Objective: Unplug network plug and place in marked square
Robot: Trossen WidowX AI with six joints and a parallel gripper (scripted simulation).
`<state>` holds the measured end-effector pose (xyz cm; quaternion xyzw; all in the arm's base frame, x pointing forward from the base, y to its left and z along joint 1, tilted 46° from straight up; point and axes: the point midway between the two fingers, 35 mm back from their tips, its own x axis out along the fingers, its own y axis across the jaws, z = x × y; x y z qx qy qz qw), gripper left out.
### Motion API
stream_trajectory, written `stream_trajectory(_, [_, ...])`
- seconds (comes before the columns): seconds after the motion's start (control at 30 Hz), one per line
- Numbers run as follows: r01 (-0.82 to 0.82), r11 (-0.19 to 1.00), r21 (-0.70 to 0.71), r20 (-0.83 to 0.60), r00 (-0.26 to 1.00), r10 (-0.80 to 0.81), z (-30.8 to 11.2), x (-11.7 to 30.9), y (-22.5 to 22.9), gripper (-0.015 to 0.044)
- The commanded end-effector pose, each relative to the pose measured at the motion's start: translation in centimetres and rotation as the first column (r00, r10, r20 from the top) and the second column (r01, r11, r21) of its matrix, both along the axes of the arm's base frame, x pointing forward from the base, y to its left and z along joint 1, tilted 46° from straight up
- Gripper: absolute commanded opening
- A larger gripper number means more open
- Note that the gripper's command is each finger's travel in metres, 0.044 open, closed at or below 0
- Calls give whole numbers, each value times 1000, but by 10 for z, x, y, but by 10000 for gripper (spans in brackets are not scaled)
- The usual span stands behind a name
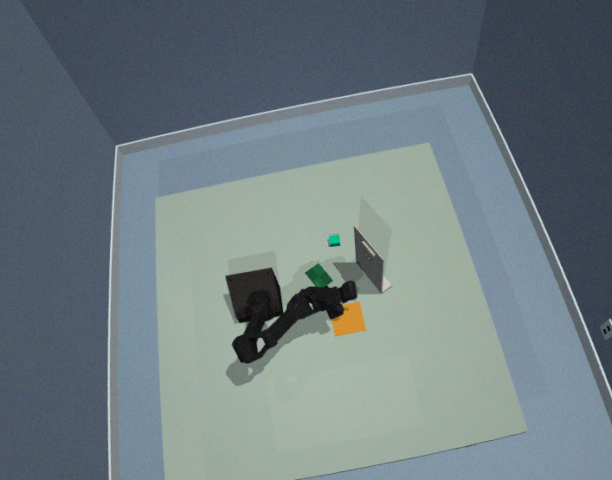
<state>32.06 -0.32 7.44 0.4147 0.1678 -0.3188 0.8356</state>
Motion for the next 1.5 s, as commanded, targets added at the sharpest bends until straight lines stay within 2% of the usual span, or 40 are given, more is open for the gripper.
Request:
stream_trajectory(0.0, [92,995,-26,7,996,-91,-3,-4,-13,0])
stream_trajectory(0.33, [327,939,-105,75,944,-321,-4,-17,-45,0])
stream_trajectory(1.47, [333,937,-104,72,942,-326,-31,-14,-71,0])
